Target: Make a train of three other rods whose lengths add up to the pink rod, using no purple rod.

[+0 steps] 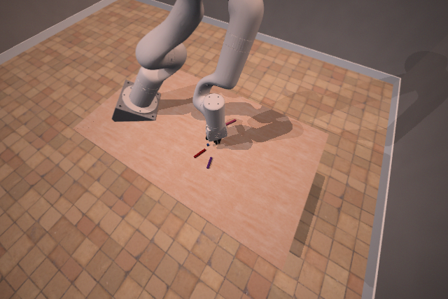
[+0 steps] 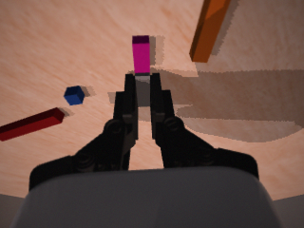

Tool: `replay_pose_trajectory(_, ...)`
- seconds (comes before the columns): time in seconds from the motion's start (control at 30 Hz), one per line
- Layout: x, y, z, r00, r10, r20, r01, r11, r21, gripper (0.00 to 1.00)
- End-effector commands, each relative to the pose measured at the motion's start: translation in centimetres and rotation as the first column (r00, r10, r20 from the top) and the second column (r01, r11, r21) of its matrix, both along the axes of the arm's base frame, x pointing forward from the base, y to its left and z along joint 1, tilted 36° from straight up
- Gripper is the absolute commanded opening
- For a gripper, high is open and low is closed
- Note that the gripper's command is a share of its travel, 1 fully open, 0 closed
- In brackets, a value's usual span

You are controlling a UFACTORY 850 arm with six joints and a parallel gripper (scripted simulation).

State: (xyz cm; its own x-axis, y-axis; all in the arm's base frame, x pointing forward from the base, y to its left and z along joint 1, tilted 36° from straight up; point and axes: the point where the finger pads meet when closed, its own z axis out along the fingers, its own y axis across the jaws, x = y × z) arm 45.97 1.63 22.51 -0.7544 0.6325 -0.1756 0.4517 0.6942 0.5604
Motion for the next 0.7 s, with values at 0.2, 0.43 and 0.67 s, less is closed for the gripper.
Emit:
replay_pose_trajectory(0.2, 0.03, -0.02, 0.05, 1.0, 0.0, 0.001, 0.0, 1.0, 0.0, 0.16)
replay_pose_trajectory(0.43, 0.03, -0.02, 0.05, 1.0, 0.0, 0.001, 0.0, 1.0, 0.0, 0.24)
replay_pose_trajectory(0.67, 0.03, -0.02, 0.05, 1.0, 0.0, 0.001, 0.0, 1.0, 0.0, 0.24)
